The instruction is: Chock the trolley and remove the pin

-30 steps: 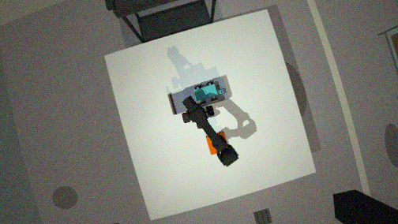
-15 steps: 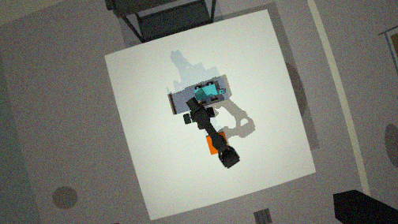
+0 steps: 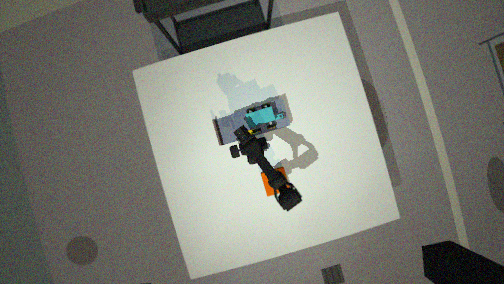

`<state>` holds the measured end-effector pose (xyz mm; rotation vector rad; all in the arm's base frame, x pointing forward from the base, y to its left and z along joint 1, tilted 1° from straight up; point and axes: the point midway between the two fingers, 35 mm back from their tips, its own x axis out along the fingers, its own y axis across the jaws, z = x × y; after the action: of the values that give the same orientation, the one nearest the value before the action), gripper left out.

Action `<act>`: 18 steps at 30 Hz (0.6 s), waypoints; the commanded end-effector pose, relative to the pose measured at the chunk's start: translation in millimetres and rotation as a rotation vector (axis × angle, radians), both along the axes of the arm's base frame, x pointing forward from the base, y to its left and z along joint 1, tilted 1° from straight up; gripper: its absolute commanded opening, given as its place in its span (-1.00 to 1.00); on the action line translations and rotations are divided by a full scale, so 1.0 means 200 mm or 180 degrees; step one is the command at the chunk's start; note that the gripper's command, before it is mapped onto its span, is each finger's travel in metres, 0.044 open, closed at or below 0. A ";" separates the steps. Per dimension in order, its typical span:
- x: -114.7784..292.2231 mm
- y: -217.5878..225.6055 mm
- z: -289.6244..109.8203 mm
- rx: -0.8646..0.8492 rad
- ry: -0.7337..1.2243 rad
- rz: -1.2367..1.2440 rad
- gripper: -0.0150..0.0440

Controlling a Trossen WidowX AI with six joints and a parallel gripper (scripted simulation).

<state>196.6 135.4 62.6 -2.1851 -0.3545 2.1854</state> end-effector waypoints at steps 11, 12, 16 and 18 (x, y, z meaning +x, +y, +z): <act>-0.01 0.01 -0.05 0.0010 0.0022 -0.0010 0.13; -0.01 0.01 -0.05 0.0010 0.0022 -0.0010 0.15; -0.01 -0.01 -0.06 0.0009 0.0021 -0.0010 0.15; 0.00 -0.02 -0.06 0.0008 0.0021 -0.0010 0.15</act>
<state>195.7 134.2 51.7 -2.1763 -0.3455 2.1881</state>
